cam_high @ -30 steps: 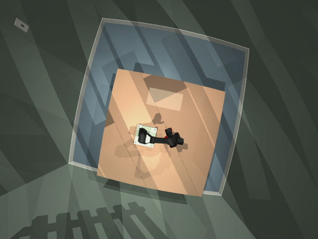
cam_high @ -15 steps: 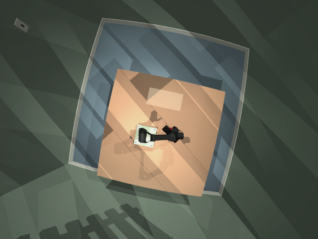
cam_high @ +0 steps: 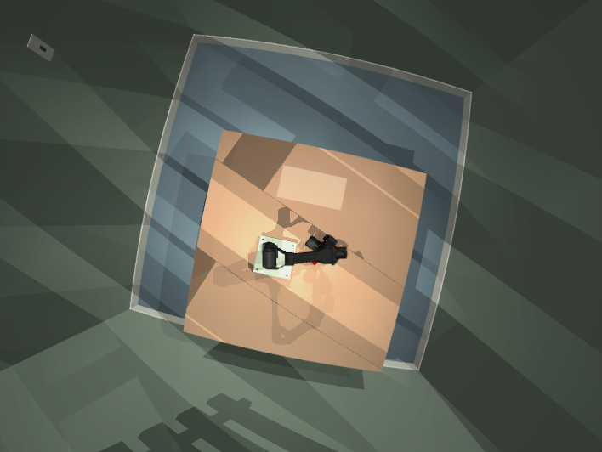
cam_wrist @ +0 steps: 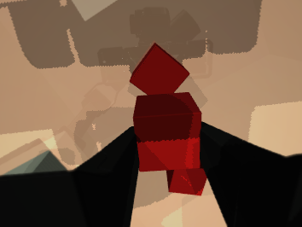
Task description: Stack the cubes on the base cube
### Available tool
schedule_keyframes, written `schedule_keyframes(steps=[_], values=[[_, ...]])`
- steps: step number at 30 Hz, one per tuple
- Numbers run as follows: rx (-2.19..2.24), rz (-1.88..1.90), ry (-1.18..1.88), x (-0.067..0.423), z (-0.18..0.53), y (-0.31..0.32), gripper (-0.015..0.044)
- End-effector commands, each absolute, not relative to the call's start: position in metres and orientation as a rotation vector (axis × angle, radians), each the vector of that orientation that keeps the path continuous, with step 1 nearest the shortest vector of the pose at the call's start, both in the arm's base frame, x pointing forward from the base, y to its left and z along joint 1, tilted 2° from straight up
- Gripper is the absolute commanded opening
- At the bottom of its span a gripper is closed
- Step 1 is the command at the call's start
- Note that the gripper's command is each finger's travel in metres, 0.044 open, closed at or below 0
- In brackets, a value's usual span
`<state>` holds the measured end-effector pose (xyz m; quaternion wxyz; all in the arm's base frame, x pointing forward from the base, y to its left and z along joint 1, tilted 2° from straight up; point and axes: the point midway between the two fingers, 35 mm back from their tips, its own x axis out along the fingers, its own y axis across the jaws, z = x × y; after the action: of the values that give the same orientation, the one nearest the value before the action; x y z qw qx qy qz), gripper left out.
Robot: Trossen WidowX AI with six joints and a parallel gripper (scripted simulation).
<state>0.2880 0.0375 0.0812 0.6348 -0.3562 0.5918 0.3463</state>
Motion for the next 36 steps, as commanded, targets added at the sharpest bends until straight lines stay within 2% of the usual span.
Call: schedule_keyframes(steps=[1,16,36], values=[[-0.826,0.793,1.351,0.288,0.081,0.037,0.0105],[-0.831,0.798,1.349,0.290,0.054,0.037,0.0105],[-0.826,0.793,1.351,0.290,0.053,0.037,0.0105]])
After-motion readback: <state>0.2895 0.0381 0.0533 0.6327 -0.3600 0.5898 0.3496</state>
